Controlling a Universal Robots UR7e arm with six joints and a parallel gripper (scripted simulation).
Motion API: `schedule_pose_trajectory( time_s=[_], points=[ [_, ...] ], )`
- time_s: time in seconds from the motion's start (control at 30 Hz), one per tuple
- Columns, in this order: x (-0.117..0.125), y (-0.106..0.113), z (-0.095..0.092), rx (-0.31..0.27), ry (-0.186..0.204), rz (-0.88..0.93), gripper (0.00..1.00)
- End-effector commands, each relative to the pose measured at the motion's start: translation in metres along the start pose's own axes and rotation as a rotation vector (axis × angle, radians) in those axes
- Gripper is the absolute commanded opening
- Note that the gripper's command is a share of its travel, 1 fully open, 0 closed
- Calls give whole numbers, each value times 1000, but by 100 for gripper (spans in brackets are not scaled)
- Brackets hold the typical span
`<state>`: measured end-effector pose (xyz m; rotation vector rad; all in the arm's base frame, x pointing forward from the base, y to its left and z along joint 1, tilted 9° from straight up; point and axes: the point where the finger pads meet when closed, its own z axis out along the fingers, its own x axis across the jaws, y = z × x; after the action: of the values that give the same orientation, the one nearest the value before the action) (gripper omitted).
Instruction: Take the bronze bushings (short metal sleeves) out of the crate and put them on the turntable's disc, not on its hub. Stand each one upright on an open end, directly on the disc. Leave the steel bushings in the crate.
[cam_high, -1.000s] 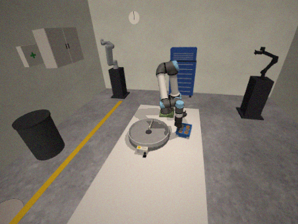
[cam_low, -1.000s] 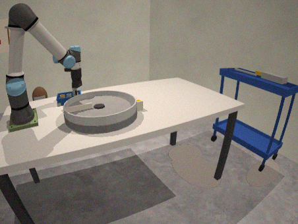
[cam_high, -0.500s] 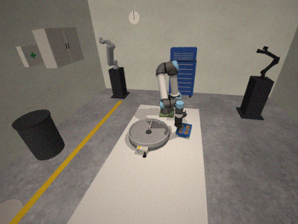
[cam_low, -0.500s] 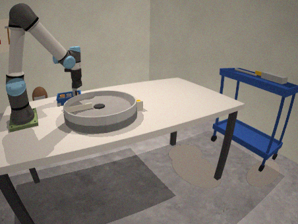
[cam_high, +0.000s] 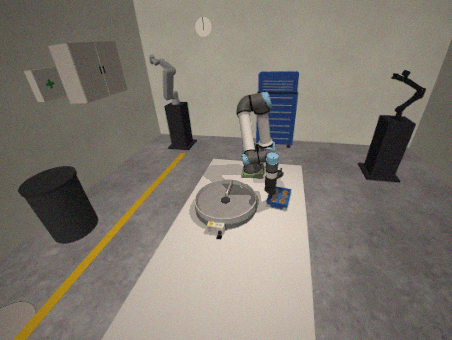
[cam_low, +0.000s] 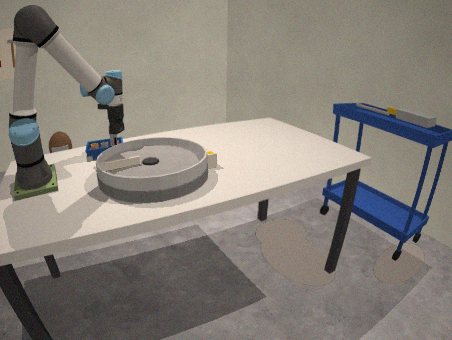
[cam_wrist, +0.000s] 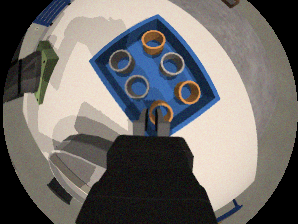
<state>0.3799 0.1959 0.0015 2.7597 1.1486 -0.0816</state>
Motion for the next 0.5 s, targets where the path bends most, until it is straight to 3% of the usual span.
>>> schedule_pose_trajectory(
  time_s=[0.0,0.47],
  points=[
    [0,0,0,-1,1,0,36],
    [0,0,7,-1,1,0,36]
  ],
)
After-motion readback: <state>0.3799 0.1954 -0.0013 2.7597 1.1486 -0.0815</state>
